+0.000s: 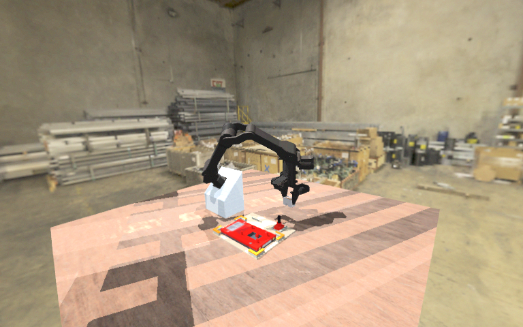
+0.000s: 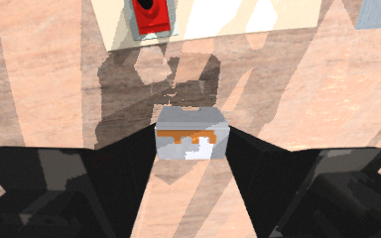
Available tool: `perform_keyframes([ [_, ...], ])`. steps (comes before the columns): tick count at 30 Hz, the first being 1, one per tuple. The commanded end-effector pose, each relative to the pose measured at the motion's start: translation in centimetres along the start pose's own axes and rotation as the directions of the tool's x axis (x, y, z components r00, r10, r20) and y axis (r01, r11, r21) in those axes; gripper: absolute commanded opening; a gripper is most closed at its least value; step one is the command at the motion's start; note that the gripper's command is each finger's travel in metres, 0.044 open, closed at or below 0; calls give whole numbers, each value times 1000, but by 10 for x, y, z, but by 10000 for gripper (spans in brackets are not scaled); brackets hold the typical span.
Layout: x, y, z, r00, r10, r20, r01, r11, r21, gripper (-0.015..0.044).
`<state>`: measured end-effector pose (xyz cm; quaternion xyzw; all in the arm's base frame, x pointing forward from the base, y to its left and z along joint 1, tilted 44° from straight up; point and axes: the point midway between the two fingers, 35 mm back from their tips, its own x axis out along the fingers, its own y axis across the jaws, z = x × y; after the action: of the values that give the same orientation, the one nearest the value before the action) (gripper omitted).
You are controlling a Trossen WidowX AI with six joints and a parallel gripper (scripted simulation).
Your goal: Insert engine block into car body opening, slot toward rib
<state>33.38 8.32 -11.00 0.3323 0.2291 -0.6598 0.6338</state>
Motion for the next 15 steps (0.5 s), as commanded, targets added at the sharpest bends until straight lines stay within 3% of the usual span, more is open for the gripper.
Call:
perform_keyframes([
  [1, -15, 1, 0, 1000, 4, -7, -4, 1000, 5, 0],
  [15, -59, -3, 7, 1000, 4, -2, -4, 1000, 6, 0],
])
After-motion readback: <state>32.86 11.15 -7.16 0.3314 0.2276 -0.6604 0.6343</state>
